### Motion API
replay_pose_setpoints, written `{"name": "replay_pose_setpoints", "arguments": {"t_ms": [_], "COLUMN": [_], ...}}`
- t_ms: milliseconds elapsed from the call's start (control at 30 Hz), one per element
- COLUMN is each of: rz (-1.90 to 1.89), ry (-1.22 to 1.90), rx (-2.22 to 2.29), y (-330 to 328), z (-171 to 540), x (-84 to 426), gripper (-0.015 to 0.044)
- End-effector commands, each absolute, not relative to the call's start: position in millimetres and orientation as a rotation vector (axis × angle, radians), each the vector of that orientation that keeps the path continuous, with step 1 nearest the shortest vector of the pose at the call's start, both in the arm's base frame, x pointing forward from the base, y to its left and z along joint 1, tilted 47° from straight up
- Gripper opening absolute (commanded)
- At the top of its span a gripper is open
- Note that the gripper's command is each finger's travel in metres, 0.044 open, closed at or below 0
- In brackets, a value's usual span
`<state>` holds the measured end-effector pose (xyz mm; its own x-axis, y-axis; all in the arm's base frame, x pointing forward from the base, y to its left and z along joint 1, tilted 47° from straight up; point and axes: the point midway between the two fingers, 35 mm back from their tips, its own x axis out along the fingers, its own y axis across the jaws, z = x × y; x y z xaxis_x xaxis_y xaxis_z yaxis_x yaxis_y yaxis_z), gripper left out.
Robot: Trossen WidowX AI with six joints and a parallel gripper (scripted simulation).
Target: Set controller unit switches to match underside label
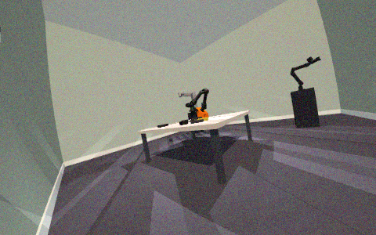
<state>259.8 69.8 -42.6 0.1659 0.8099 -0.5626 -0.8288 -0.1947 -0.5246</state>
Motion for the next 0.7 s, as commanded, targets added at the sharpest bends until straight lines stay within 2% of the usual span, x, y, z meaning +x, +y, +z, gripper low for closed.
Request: {"name": "replay_pose_setpoints", "arguments": {"t_ms": [0,333,667], "rz": [1.478,1.333,0.950], "ry": [0.019,0.635,1.219], "rx": [-0.967,-0.325,0.328], "y": [67.8,69.8,72.2], "z": [-38.4,-29.9,-17.5], "x": [260.9,272.9,283.8], "gripper": [0.0000,0.0000,0.0000]}}
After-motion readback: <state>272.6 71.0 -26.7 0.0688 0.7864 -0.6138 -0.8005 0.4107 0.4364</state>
